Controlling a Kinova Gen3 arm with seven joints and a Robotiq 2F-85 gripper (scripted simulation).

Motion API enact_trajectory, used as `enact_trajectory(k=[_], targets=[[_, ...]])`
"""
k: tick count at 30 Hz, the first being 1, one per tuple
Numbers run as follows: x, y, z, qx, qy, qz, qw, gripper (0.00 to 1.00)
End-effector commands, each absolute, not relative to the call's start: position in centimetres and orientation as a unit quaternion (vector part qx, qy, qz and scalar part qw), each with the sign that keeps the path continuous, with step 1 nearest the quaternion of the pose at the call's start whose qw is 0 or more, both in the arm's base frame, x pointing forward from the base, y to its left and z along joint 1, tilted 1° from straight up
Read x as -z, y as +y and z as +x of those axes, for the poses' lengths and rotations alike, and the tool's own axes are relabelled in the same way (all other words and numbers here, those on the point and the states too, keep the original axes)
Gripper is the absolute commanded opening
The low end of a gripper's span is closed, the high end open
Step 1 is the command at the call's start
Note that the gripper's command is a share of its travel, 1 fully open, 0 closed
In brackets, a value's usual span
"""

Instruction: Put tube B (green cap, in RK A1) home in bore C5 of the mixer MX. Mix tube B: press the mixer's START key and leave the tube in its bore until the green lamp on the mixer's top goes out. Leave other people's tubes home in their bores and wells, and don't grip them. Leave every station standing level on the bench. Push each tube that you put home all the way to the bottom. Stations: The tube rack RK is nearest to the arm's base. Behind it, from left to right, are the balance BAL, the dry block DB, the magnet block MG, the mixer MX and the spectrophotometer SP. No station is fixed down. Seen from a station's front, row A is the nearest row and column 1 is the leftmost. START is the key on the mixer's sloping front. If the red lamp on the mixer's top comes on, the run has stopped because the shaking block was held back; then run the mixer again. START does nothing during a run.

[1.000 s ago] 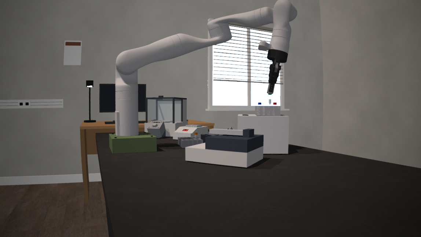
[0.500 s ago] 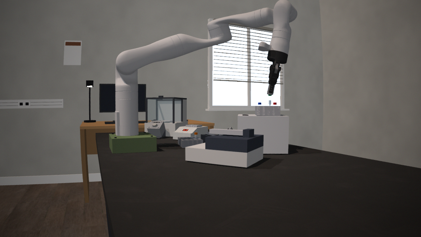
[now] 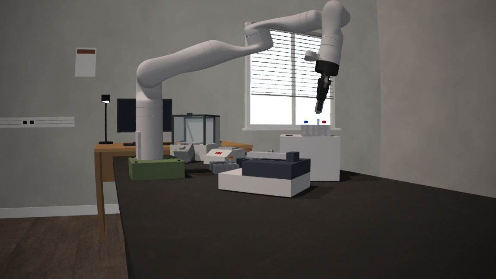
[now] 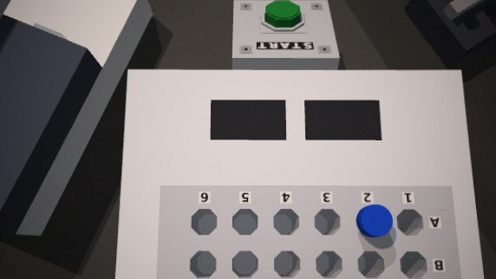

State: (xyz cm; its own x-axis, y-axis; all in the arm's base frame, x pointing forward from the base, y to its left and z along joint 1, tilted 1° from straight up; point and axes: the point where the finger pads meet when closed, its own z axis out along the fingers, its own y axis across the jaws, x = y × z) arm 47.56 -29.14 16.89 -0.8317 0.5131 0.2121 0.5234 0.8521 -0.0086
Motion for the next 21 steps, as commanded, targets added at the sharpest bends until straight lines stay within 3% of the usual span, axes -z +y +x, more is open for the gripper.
enact_trajectory(k=[1, 21], targets=[[-16.94, -29.15, 47.57, 0.025, -0.957, -0.271, 0.103, 0.1], [-16.46, -29.15, 47.57, 0.025, -0.957, -0.271, 0.103, 0.1]])
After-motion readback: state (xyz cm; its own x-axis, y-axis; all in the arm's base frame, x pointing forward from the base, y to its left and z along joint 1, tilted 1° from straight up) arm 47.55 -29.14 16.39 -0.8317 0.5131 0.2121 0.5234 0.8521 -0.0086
